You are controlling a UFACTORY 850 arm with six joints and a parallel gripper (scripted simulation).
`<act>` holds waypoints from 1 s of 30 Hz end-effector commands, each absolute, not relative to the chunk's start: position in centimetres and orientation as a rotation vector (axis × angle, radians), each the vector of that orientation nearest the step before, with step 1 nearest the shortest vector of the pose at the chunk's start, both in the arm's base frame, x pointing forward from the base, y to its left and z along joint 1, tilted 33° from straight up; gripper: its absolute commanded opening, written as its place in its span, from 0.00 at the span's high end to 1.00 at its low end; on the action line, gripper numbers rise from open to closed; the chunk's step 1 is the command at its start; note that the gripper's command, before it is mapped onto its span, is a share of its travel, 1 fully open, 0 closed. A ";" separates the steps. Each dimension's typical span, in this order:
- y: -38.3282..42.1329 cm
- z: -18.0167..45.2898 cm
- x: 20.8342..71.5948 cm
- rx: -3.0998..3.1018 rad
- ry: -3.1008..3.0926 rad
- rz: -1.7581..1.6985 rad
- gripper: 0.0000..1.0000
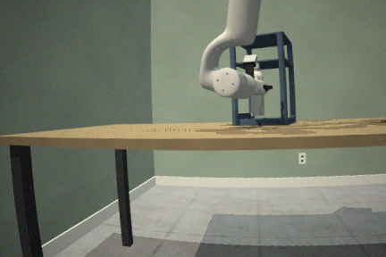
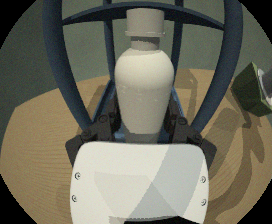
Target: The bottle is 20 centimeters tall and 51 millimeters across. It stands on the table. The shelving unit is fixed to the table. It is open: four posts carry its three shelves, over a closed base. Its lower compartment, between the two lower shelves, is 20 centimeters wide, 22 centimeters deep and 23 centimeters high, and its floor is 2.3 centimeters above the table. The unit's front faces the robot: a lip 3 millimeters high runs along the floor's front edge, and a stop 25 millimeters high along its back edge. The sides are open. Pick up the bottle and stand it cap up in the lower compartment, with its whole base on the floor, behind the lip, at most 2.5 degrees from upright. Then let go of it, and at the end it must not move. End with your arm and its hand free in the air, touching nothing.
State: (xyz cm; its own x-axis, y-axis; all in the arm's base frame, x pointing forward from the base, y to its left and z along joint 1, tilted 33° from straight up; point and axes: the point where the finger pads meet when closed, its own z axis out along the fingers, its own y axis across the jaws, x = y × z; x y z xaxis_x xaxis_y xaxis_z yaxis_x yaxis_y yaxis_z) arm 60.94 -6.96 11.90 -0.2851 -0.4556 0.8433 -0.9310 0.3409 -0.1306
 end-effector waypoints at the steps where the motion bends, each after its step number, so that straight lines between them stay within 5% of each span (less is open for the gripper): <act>1: -8.0 11.3 60.7 1.215 -1.885 0.837 1.00; 30: -12.4 8.5 59.5 1.215 -1.885 0.837 1.00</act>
